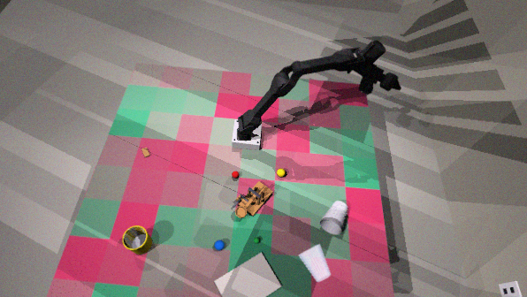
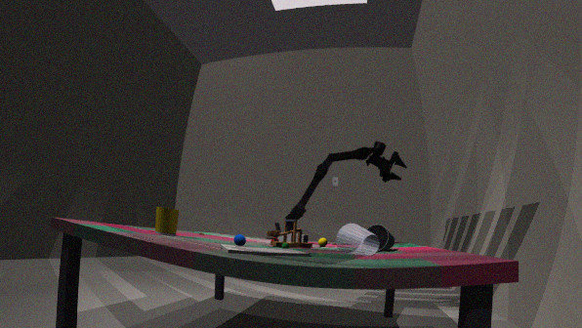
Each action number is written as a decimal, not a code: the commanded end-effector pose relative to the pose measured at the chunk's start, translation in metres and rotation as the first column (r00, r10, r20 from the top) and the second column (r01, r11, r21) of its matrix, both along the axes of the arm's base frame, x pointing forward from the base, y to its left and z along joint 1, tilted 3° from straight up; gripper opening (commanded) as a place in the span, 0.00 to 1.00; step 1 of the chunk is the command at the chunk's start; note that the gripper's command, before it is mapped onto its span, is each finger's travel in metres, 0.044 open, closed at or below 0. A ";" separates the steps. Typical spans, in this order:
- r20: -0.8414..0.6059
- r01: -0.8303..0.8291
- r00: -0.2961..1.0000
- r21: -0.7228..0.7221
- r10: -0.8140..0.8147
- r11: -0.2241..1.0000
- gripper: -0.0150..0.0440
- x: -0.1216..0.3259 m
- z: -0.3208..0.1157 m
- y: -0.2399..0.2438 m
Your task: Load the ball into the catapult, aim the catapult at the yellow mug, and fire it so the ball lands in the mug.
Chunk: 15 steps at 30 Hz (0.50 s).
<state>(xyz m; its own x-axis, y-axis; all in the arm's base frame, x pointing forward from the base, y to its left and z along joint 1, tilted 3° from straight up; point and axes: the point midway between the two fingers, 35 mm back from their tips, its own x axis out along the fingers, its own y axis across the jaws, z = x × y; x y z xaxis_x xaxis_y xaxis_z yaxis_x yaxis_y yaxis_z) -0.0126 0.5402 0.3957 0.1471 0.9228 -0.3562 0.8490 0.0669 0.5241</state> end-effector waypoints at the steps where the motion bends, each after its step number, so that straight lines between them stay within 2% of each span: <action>1: 0.118 -0.015 0.993 -0.050 0.021 0.999 1.00 0.021 -0.007 -0.005; 15: 0.490 -0.035 0.853 -0.289 0.179 0.957 1.00 0.098 -0.041 -0.024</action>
<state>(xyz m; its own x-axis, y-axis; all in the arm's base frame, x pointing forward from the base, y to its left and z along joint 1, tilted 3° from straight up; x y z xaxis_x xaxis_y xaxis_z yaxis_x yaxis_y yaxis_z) 0.0711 0.5230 0.3604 0.2634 0.8437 -0.4677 0.5216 0.2833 0.8048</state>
